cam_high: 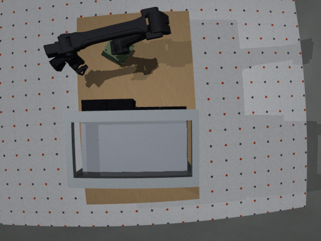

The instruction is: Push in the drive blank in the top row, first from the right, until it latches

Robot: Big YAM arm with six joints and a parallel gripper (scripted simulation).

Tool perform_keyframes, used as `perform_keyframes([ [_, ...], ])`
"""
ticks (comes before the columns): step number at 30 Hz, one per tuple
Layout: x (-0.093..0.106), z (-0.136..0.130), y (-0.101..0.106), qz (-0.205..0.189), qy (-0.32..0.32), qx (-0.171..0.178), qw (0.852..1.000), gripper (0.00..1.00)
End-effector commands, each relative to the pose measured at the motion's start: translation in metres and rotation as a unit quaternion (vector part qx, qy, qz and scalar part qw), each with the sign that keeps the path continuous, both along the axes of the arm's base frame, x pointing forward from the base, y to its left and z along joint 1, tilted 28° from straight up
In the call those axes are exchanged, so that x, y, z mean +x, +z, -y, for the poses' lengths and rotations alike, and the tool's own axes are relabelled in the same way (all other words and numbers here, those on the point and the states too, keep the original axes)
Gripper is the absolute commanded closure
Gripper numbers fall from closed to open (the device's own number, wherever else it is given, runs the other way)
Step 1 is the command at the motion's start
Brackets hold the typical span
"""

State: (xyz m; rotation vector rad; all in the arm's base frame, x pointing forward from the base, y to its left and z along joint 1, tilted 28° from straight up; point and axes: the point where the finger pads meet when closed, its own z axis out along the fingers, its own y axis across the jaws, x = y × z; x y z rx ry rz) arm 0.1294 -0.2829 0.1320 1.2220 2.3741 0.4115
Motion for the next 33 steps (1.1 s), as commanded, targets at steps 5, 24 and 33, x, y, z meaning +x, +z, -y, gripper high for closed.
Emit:
perform_keyframes([
  [5,0.0,0.0025,0.0025,0.001,-0.001,-0.004,1.0,0.0],
  [24,0.0014,0.0123,0.0116,0.003,-0.001,-0.018,1.0,0.0],
  [33,0.0014,0.0123,0.0116,0.003,-0.001,-0.018,1.0,0.0],
])
